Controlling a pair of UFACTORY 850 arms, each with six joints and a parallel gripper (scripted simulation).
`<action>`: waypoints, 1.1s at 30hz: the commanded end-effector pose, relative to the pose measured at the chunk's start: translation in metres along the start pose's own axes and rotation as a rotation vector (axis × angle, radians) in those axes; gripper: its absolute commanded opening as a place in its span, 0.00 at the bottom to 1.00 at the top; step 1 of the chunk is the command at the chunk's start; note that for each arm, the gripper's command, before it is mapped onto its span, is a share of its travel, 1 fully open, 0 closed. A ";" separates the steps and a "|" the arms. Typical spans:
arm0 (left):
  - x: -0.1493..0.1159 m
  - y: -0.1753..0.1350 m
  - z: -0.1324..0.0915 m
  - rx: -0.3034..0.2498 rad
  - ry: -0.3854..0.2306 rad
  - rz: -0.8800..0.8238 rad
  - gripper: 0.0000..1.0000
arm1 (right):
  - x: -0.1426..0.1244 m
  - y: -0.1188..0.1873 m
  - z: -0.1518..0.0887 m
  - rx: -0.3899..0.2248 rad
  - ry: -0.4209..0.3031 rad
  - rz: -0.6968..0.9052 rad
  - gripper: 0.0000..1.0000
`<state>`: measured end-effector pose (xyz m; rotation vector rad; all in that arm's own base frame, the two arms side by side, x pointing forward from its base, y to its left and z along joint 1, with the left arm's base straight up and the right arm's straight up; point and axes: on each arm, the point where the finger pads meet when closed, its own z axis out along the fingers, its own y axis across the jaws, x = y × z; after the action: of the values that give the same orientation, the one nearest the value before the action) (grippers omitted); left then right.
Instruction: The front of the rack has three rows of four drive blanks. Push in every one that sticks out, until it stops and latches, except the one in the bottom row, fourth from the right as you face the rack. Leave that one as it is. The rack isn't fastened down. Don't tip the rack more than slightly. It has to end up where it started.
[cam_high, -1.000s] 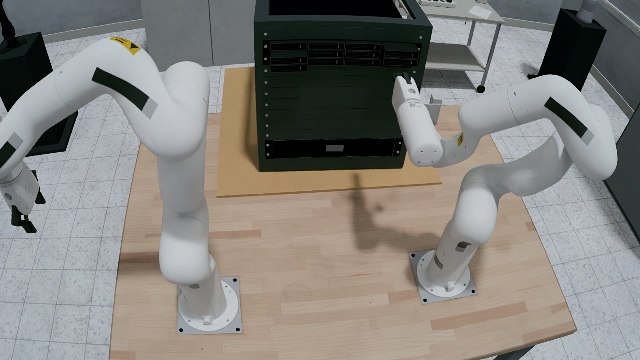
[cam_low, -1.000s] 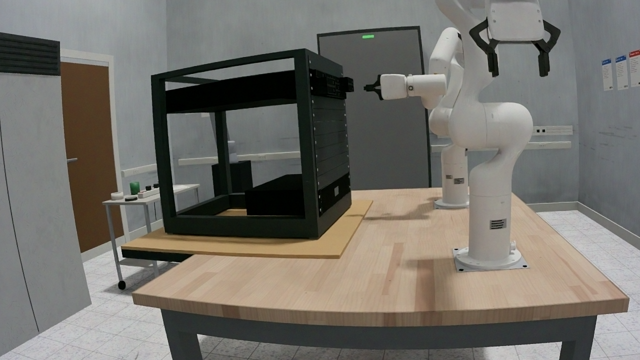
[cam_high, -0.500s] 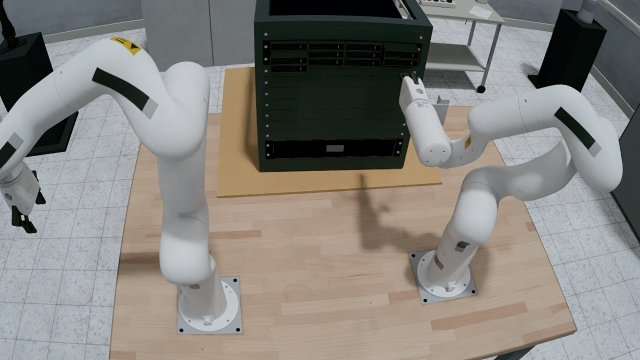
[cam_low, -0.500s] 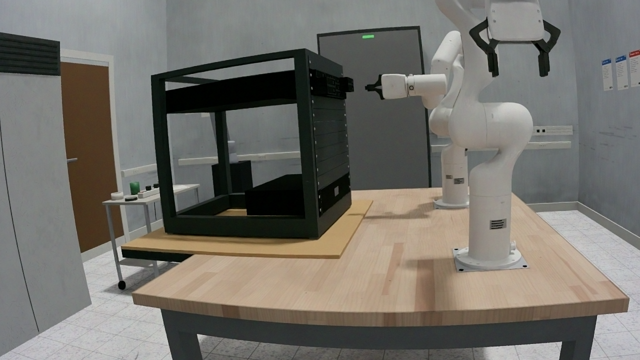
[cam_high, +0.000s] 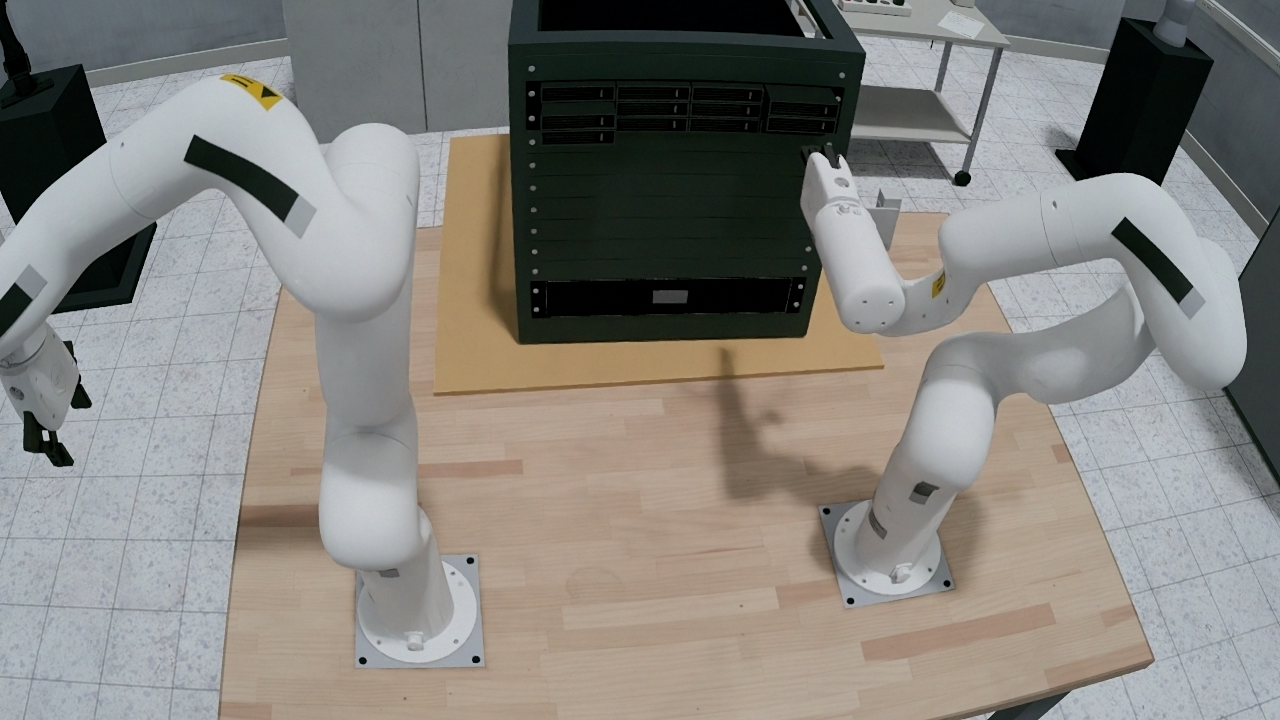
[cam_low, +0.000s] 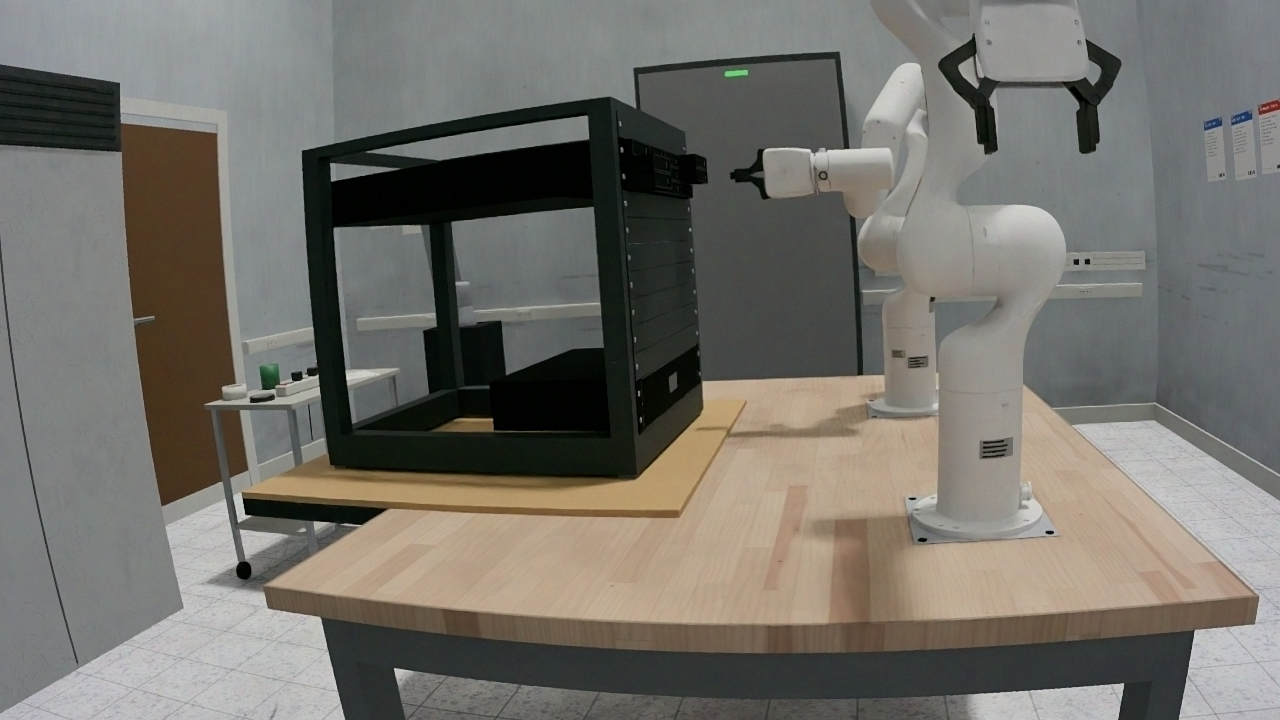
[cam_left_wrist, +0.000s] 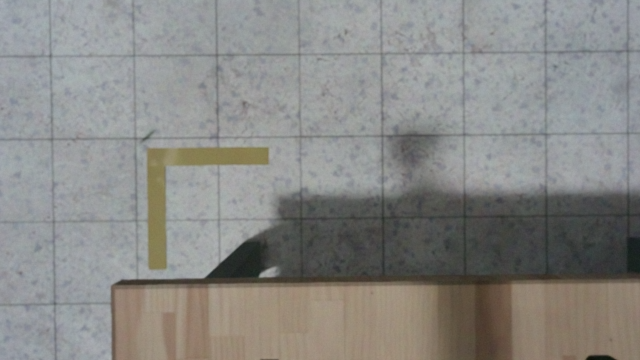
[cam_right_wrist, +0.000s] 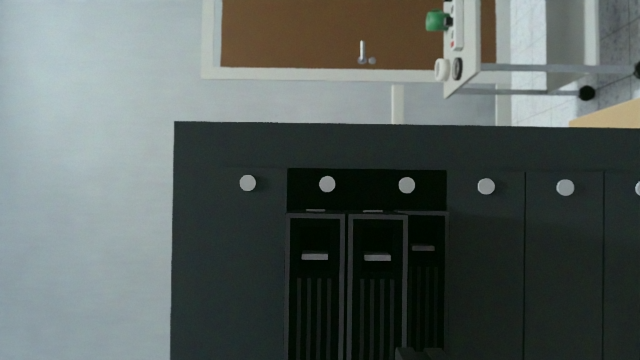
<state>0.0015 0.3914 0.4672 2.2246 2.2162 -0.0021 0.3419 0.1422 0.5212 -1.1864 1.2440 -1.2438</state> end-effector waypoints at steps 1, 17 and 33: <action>0.000 0.000 -0.001 0.000 0.002 0.000 1.00 | 0.000 -0.001 0.004 0.001 0.000 0.001 0.00; 0.000 0.000 -0.001 0.000 0.002 0.000 1.00 | 0.000 -0.001 0.053 0.001 0.000 0.001 0.00; 0.000 0.000 -0.001 0.000 0.002 0.000 1.00 | 0.000 -0.001 0.061 0.001 0.000 0.001 0.00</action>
<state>0.0015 0.3914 0.4672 2.2246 2.2162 -0.0021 0.3968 0.1395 0.5212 -1.1865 1.2442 -1.2438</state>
